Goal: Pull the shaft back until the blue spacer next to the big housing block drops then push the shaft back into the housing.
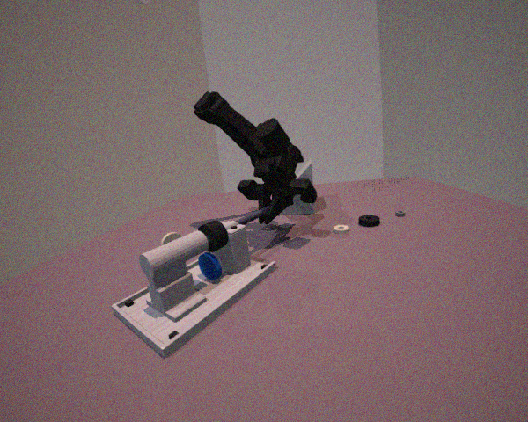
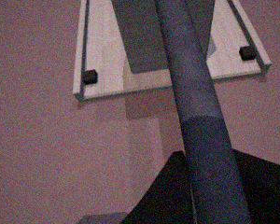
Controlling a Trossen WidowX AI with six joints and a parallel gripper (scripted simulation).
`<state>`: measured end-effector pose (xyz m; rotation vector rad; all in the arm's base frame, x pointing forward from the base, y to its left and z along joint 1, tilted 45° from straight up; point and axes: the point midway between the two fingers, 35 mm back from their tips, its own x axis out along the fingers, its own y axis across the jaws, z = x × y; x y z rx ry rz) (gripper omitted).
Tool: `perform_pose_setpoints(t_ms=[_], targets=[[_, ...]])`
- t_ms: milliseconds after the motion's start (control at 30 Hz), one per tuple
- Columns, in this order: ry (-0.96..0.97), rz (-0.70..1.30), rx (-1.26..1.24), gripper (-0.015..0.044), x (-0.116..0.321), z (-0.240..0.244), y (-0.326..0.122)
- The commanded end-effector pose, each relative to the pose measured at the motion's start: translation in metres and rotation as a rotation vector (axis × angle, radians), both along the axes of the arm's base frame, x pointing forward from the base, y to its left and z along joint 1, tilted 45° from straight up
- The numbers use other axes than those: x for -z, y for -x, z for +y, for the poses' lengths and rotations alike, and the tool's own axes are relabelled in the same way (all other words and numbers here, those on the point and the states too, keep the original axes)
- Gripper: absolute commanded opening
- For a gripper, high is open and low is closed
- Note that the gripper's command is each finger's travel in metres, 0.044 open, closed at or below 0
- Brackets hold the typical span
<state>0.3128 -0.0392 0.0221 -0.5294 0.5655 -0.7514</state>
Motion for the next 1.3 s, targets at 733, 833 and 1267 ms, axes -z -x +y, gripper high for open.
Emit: perform_pose_setpoints(t_ms=[733,833,1267], targets=[[0.000,-0.002,0.003,0.0000,-0.0015,-0.0010,-0.0035],[0.000,-0.002,0.003,0.0000,-0.0018,-0.0012,-0.0043],[0.000,-0.002,0.003,0.0000,-0.0029,-0.0024,-0.0076]])
